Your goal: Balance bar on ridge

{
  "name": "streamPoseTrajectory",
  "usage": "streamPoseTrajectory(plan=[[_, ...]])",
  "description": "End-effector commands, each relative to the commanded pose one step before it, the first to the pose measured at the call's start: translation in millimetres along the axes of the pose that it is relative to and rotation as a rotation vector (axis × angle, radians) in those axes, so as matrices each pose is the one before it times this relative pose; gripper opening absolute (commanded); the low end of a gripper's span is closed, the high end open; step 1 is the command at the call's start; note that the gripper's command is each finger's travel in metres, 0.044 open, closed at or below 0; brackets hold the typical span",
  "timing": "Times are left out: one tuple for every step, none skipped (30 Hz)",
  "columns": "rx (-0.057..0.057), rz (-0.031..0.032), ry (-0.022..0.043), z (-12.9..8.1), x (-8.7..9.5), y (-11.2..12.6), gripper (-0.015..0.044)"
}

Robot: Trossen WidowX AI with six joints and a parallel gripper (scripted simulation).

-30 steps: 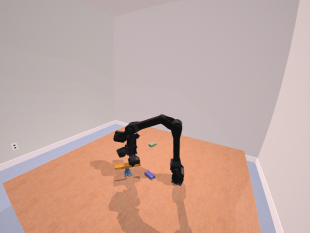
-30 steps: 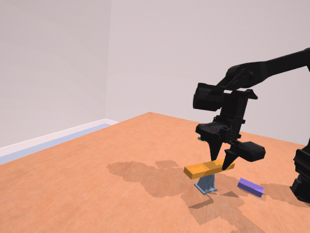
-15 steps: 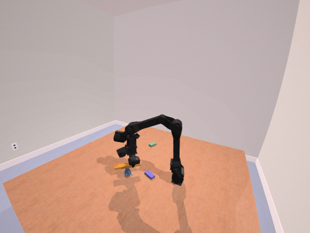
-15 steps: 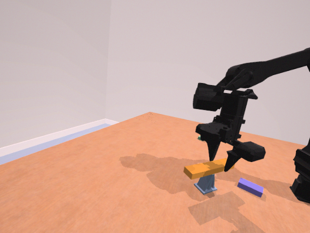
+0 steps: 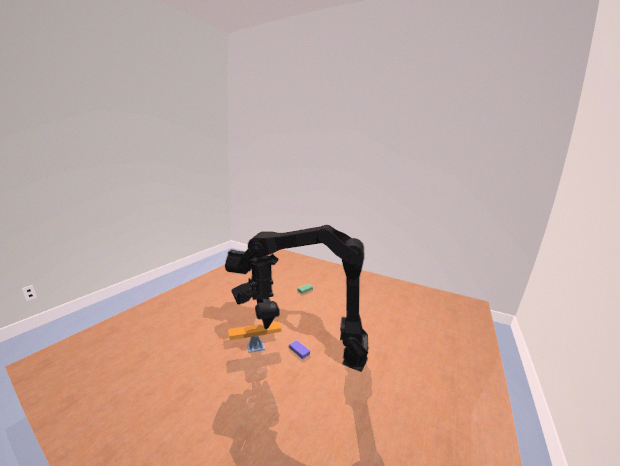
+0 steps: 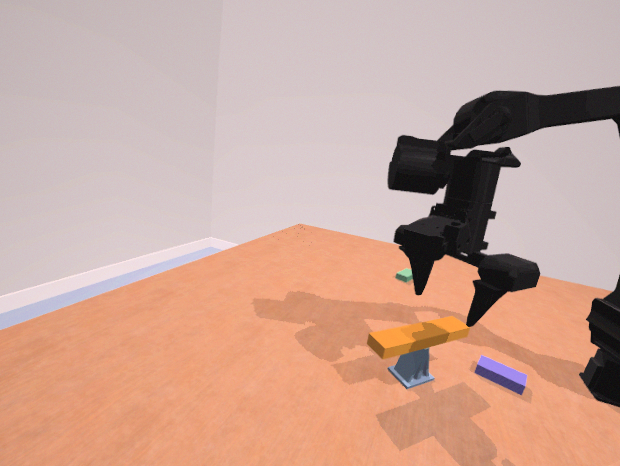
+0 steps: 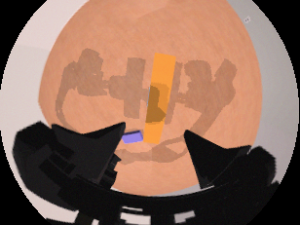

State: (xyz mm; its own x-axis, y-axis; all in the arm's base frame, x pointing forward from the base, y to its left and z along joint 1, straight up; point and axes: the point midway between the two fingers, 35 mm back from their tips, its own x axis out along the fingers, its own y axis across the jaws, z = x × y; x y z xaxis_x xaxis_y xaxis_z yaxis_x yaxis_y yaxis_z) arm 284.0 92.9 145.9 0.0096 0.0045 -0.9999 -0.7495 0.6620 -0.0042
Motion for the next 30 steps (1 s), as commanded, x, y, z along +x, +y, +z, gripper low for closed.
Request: streamPoseTrajectory(plan=[[0.0005,-0.00610,-0.01035,0.33,-46.51,-0.12,0.0440],[0.0000,0.00010,0.00011,-1.18,-8.71,0.71,0.0440],[0.0000,0.00006,0.00007,-0.83,-5.19,0.50,0.0440],[0.0000,0.00002,0.00003,-0.30,-1.73,0.18,0.0440],[0.0000,0.00000,0.00000,0.00,0.00,0.00,0.0440],[0.0000,0.00000,0.00000,0.00,0.00,0.00,0.0440],[0.0000,0.00000,0.00000,0.00,0.00,0.00,0.0440],[0.0000,0.00000,0.00000,0.00,0.00,0.00,0.0440],[0.0000,0.00000,0.00000,0.00,0.00,0.00,0.0440],[0.0000,0.00000,0.00000,0.00,0.00,0.00,0.0440],[0.0000,0.00000,0.00000,0.00,0.00,0.00,0.0440],[0.0000,0.00000,0.00000,0.00,0.00,0.00,0.0440],[0.0000,0.00000,0.00000,0.00,0.00,0.00,0.0440],[0.0000,0.00000,0.00000,0.00,0.00,0.00,0.0440],[0.0000,0.00000,0.00000,0.00,0.00,0.00,0.0440],[0.0000,0.00000,0.00000,0.00,0.00,0.00,0.0440],[0.0000,0.00000,0.00000,0.00,0.00,0.00,0.0440],[0.0000,0.00000,0.00000,0.00,0.00,0.00,0.0440],[0.0000,0.00000,0.00000,0.00,0.00,0.00,0.0440],[0.0000,0.00000,0.00000,0.00,0.00,0.00,0.0440],[0.0000,0.00000,0.00000,0.00,0.00,0.00,0.0440],[0.0000,0.00000,0.00000,0.00,0.00,0.00,0.0440],[0.0000,0.00000,0.00000,0.00,0.00,0.00,0.0440],[0.0000,0.00000,0.00000,0.00,0.00,0.00,0.0440],[0.0000,0.00000,0.00000,0.00,0.00,0.00,0.0440],[0.0000,0.00000,0.00000,0.00,0.00,0.00,0.0440],[0.0000,0.00000,0.00000,0.00,0.00,0.00,0.0440],[0.0000,0.00000,0.00000,0.00,0.00,0.00,0.0440],[0.0000,0.00000,0.00000,0.00,0.00,0.00,0.0440],[0.0000,0.00000,0.00000,0.00,0.00,0.00,0.0440]])
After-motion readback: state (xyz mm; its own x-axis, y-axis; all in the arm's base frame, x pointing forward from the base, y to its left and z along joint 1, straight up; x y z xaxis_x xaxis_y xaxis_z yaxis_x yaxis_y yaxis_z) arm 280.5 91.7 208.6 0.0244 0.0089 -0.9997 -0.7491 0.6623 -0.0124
